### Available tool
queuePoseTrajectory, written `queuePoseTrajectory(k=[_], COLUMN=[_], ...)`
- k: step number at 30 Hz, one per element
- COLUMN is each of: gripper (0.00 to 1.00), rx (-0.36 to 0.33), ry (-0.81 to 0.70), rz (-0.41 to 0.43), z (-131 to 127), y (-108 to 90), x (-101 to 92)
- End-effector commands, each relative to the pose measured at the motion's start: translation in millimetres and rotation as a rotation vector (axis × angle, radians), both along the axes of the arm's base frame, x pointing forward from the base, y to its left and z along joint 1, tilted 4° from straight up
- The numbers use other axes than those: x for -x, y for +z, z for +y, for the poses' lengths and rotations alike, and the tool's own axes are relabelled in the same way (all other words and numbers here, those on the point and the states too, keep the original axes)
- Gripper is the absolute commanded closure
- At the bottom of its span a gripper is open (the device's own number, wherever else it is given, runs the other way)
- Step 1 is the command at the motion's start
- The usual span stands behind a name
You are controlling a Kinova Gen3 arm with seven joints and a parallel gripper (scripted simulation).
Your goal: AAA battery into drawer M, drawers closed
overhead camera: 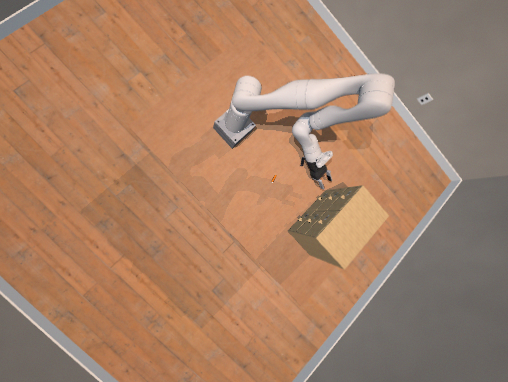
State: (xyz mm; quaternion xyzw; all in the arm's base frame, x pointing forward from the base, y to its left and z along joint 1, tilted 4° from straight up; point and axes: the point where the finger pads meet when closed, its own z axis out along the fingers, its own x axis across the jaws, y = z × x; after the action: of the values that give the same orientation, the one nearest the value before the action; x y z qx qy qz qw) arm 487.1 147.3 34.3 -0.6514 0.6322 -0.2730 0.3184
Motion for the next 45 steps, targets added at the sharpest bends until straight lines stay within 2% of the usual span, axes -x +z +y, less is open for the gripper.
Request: queuePoseTrajectory(k=[1, 26, 45], gripper=[0.00, 0.00, 0.00], rx=[0.007, 0.003, 0.001], ry=[0.002, -0.001, -0.003], rz=[0.000, -0.085, -0.119], z=[-0.9, -0.2, 0.0], y=[-7.5, -15.8, -19.2], x=[2.4, -2.8, -5.1])
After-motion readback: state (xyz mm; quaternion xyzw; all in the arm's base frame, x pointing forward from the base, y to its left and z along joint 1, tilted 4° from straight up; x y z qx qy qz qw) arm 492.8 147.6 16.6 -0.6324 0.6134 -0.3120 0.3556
